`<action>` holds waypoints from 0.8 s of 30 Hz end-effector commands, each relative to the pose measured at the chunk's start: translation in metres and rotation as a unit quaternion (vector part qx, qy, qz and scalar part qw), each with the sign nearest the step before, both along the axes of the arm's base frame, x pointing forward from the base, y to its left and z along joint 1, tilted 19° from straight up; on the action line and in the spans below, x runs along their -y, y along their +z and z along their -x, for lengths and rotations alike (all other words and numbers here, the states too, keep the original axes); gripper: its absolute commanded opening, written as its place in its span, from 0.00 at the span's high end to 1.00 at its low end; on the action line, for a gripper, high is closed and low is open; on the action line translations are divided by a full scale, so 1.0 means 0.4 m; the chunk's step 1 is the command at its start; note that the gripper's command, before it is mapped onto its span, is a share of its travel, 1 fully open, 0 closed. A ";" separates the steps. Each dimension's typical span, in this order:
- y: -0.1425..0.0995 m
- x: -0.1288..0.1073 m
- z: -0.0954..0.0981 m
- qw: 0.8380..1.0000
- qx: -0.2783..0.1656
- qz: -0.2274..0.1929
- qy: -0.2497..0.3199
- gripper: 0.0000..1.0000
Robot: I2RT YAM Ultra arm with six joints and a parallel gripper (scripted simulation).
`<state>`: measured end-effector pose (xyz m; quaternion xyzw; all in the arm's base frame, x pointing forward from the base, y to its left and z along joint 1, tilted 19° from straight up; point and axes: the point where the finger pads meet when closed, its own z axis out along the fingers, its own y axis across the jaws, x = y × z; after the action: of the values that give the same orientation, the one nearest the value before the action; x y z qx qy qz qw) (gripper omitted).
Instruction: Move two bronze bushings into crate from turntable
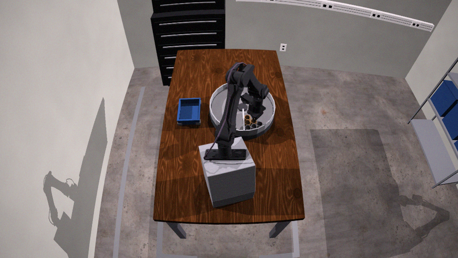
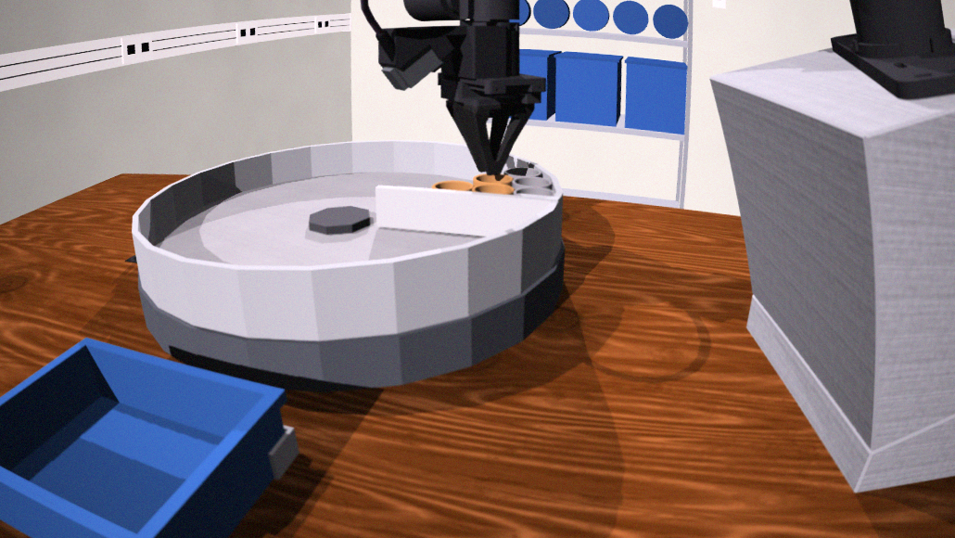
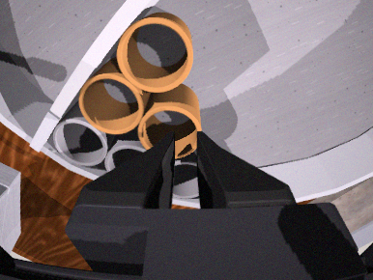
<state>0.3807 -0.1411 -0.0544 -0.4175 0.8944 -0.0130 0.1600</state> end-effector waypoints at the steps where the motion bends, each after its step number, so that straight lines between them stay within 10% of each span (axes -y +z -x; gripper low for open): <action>1: 0.022 0.023 -0.020 1.000 0.009 0.002 -0.007 0.85; 24: 0.041 0.028 -0.031 1.000 0.017 0.006 -0.007 0.85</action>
<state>0.3839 -0.1427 -0.0524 -0.4176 0.8944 -0.0131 0.1600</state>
